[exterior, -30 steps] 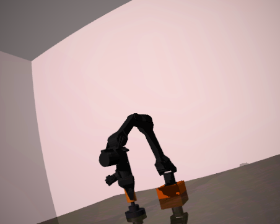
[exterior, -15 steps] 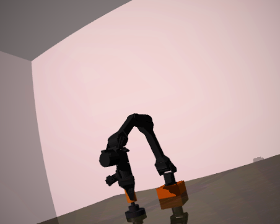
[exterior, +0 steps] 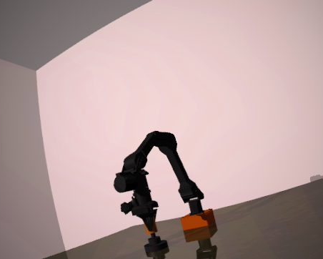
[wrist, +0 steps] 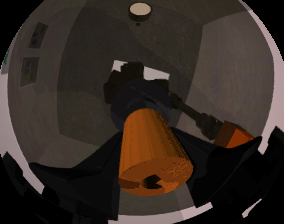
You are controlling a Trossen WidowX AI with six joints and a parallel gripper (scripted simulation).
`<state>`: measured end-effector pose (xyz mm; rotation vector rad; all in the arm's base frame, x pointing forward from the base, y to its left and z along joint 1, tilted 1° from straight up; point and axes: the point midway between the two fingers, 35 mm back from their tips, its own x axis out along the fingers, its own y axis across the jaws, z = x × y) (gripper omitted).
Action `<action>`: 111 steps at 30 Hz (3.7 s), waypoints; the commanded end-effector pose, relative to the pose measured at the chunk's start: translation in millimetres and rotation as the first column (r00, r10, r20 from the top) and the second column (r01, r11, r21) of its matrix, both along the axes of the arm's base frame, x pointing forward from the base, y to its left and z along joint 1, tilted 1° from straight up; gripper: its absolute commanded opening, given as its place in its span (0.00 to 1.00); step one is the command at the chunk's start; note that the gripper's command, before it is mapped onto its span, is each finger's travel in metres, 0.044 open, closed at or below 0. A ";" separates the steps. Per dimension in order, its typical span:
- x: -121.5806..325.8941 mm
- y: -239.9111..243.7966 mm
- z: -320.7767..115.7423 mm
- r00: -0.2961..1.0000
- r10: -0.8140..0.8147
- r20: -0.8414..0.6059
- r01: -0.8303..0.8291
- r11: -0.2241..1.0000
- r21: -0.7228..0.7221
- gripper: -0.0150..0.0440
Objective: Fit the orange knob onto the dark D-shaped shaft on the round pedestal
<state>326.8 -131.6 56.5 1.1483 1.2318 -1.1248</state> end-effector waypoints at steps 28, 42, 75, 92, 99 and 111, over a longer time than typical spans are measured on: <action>1.1 -0.7 1.6 0.998 -0.068 0.003 0.068 0.998 -0.001 0.25; -0.1 -0.2 -3.2 0.968 -0.249 0.003 0.249 0.968 0.004 0.25; 0.1 -0.2 -3.3 0.895 -0.445 0.002 0.445 0.895 0.010 0.25; 0.3 -0.3 -5.2 0.913 -0.407 0.002 0.407 0.913 0.009 0.25; 0.2 0.7 -10.3 0.911 -0.412 0.002 0.412 0.911 0.009 0.25; -0.2 0.5 -19.9 0.912 -0.410 -0.003 0.410 0.912 0.007 0.25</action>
